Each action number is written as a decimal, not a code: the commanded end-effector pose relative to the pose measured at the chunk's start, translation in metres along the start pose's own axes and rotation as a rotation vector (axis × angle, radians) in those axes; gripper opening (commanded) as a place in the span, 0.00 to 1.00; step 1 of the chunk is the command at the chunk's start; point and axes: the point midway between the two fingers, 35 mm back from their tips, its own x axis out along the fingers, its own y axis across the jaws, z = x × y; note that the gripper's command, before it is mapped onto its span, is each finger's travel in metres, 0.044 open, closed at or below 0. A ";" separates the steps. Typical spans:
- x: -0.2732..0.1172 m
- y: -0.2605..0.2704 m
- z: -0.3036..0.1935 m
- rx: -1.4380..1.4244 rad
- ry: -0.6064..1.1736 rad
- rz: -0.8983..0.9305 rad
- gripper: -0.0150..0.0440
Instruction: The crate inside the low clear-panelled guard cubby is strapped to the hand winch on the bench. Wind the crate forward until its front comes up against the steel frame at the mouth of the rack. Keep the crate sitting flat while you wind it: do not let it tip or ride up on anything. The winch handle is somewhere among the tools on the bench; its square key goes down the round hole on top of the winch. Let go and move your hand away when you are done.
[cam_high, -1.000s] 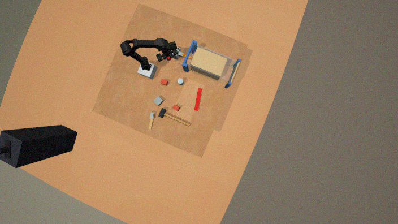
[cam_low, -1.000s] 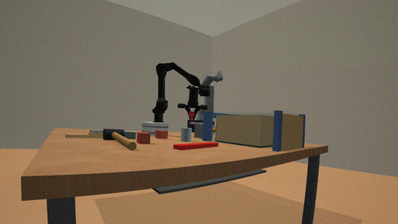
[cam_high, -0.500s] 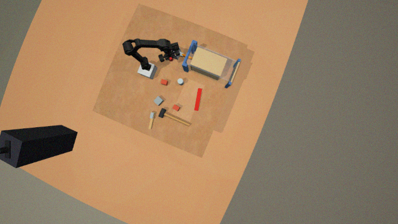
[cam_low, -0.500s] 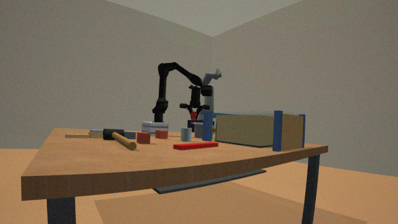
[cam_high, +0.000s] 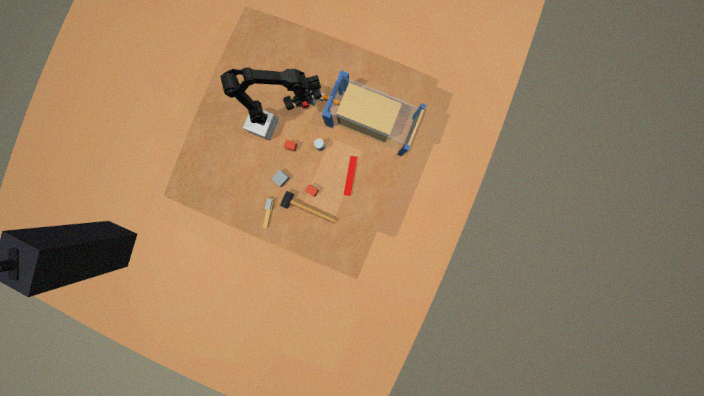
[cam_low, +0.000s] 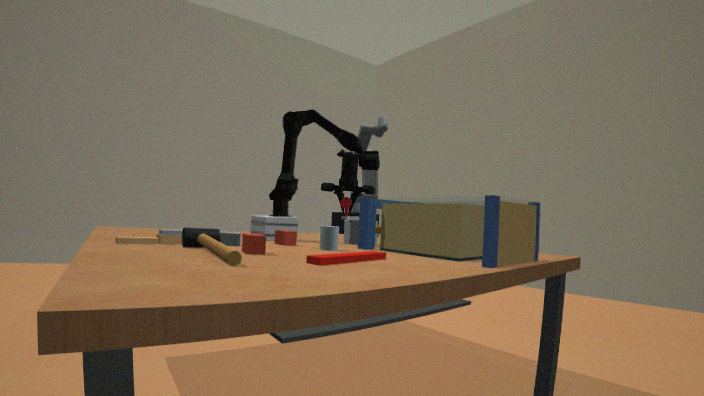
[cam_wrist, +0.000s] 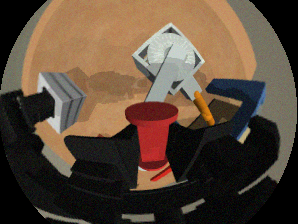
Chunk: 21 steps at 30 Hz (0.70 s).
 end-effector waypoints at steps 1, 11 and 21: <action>-0.001 -0.013 -0.004 0.000 0.011 -0.026 0.25; -0.002 -0.024 -0.007 0.000 0.011 -0.027 0.25; -0.002 -0.036 -0.008 0.001 0.011 -0.028 0.25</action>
